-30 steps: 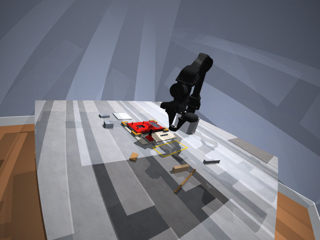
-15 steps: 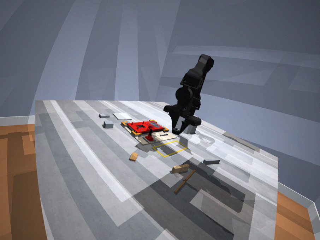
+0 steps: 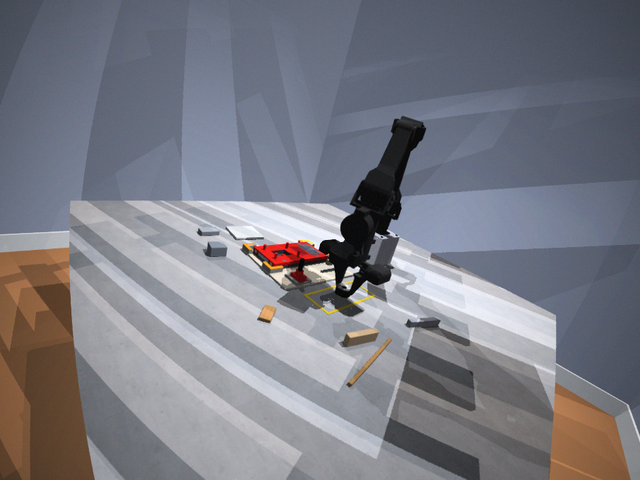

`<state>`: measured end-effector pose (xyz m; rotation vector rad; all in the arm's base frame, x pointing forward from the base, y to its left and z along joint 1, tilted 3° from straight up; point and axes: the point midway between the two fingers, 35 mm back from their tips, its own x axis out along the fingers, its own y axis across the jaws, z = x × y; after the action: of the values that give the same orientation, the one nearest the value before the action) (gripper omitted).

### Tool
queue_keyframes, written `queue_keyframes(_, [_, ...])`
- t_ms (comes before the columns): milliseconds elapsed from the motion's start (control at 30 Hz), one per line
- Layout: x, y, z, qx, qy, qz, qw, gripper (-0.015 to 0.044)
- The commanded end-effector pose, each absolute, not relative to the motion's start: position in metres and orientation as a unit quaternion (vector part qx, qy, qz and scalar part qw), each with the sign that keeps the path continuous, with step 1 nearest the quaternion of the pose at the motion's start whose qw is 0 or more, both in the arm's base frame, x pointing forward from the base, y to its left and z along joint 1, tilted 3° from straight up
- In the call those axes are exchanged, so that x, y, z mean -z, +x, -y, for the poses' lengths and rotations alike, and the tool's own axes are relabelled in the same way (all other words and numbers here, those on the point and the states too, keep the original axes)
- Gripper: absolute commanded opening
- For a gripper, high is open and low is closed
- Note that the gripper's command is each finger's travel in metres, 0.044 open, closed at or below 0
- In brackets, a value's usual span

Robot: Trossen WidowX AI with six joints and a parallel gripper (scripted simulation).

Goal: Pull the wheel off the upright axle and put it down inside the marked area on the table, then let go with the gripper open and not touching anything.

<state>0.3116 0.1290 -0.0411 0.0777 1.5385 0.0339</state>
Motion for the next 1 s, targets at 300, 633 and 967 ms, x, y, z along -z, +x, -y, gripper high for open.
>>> queue_keyframes(300, [0.049, 0.309, -0.128, -0.014, 0.034, -0.698, 0.715, 0.0184])
queue_keyframes(633, [0.006, 0.309, -0.126, -0.013, 0.035, -0.696, 0.717, 0.03])
queue_keyframes(967, [-0.018, 0.288, -0.116, -0.012, 0.036, -0.698, 0.715, 0.0431])
